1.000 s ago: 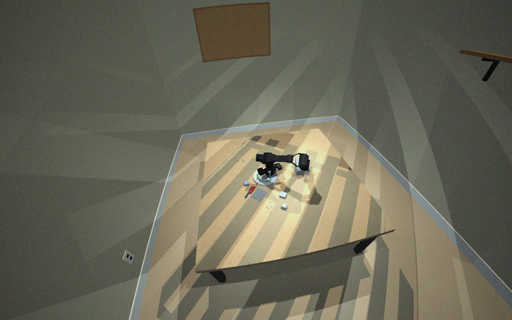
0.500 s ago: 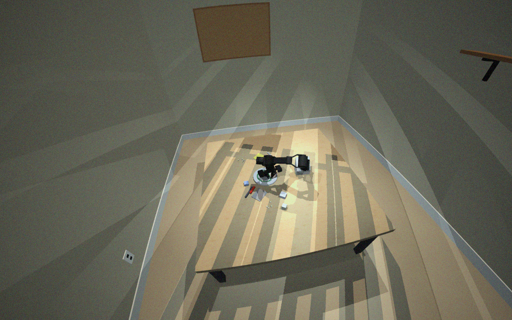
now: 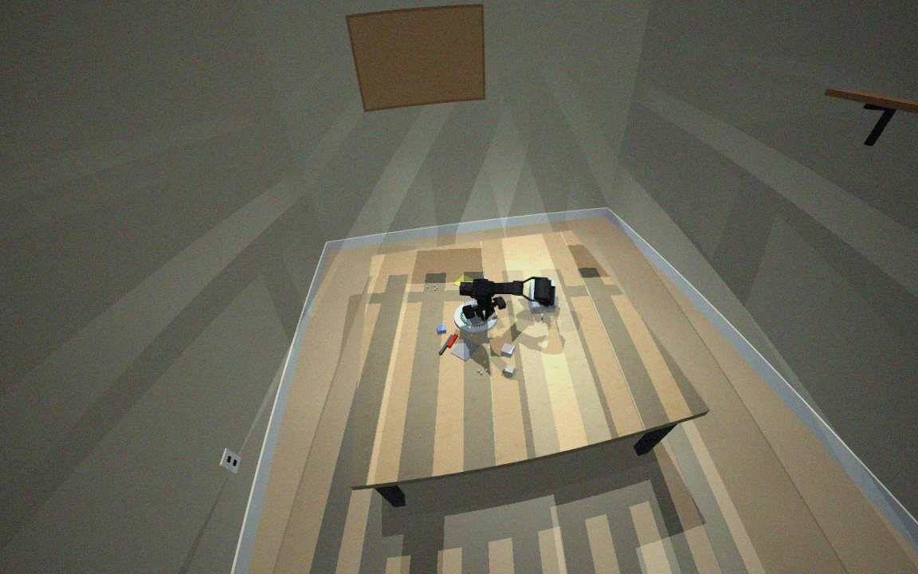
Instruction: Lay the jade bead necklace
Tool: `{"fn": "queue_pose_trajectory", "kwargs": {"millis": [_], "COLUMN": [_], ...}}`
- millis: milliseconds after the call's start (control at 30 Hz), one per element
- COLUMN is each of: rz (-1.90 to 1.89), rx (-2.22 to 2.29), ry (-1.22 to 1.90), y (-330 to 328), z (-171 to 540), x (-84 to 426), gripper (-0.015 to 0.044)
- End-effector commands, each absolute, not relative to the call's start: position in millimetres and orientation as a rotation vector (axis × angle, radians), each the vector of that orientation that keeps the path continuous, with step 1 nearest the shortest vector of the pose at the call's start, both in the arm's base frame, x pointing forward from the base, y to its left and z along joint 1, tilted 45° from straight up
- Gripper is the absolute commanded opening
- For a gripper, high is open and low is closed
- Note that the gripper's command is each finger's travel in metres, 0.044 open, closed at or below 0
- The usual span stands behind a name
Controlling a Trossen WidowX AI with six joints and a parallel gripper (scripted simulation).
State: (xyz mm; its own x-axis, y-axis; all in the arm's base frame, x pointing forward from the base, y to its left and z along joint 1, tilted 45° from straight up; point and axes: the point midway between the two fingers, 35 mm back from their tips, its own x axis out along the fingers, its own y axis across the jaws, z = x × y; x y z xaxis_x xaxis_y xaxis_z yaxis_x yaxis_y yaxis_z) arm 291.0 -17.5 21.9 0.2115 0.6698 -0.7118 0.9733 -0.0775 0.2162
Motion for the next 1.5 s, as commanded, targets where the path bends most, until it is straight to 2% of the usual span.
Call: {"fn": "queue_pose_trajectory", "kwargs": {"millis": [0, 1467], "rz": [-0.578, -0.582], "rx": [1.819, 1.827], "ry": [1.527, 1.536], "y": [-17.6, -11.3], "z": [22.1, 22.3], "x": [291.1, 277.4], "gripper": [0.0, 0.0]}}
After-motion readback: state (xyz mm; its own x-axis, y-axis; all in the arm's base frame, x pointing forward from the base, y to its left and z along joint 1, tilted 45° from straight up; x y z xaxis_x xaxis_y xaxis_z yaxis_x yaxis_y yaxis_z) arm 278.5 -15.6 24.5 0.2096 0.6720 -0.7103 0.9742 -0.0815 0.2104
